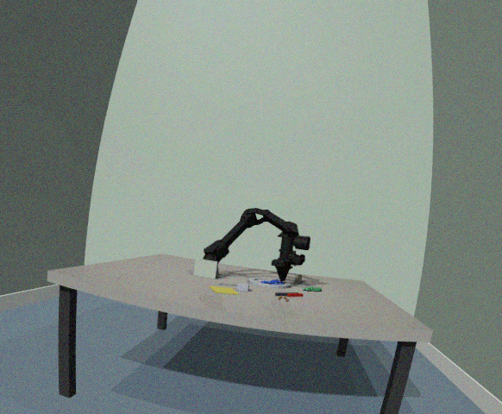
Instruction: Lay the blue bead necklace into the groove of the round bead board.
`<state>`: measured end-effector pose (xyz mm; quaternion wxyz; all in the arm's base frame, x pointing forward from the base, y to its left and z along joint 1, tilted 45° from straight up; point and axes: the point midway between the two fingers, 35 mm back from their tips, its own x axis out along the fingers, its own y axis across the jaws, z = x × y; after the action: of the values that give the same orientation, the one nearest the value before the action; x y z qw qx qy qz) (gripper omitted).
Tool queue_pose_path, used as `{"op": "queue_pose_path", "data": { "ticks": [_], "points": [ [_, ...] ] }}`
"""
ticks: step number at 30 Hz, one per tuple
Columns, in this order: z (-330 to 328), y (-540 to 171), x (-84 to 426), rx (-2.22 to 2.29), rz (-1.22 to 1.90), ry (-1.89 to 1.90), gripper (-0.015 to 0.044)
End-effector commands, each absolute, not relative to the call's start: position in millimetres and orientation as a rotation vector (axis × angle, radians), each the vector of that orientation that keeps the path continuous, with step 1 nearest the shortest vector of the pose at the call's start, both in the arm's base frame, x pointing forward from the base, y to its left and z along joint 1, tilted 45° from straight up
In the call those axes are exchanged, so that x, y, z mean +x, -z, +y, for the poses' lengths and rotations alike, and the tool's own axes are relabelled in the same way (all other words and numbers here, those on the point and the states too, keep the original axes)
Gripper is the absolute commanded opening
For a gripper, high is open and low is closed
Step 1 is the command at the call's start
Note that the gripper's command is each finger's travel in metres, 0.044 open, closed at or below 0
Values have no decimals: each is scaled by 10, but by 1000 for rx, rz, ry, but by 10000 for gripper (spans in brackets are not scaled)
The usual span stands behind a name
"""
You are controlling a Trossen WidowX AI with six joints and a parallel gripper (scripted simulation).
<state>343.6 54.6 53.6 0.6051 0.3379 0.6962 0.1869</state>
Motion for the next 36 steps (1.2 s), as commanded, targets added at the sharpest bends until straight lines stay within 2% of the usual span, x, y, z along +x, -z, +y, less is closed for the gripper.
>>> {"op": "queue_pose_path", "data": {
  "ticks": [1, 7, 12, 36],
  "points": [
    [604, -489, 3405, 792, 1621, -435, 120],
    [620, -474, 3401, 793, 1622, -435, 120],
    [604, -487, 3419, 783, 1616, -435, 0],
    [604, -487, 3419, 783, 1616, -435, 0]
  ]
}}
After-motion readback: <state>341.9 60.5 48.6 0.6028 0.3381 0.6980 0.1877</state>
